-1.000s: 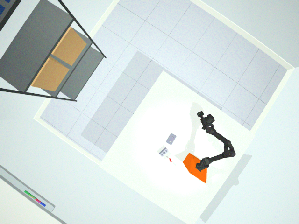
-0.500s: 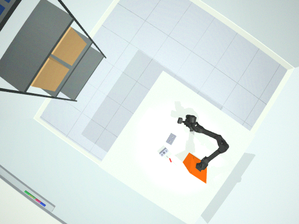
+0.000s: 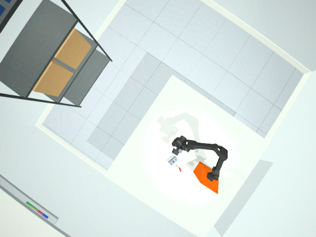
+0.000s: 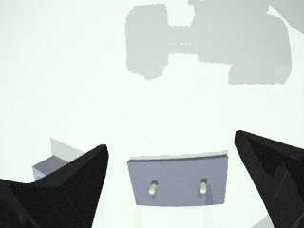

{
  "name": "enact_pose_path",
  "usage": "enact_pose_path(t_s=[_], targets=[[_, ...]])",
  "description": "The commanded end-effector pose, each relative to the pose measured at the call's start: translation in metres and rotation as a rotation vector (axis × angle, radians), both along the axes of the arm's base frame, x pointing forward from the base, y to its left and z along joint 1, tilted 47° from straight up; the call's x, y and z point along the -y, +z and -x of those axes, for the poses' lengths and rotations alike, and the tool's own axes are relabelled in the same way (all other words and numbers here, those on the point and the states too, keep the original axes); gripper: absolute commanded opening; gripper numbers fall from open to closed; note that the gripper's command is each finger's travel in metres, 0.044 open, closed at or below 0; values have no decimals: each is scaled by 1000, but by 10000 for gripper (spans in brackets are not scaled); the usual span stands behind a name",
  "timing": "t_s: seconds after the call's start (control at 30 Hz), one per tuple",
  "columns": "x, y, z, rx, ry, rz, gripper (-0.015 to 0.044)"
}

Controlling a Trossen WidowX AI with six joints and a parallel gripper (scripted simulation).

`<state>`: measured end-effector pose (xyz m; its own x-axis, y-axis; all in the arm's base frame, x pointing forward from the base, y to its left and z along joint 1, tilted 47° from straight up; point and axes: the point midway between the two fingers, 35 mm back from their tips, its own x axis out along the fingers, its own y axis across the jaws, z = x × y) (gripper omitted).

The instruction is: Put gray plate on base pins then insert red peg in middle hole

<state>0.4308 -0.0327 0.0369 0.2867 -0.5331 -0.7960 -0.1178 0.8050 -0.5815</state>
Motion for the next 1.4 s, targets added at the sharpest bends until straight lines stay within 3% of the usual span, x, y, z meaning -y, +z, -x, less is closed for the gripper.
enact_pose_path(t_s=[0.0,0.33,0.57,0.73,1.37], targets=[[-55,-30,18,-262,244,97,440],[-163,-77,96,-903,855,425,440],[-162,-79,97,-913,864,431,440],[-119,-121,90,-913,863,434,440],[-96,-141,88,-914,863,435,440]])
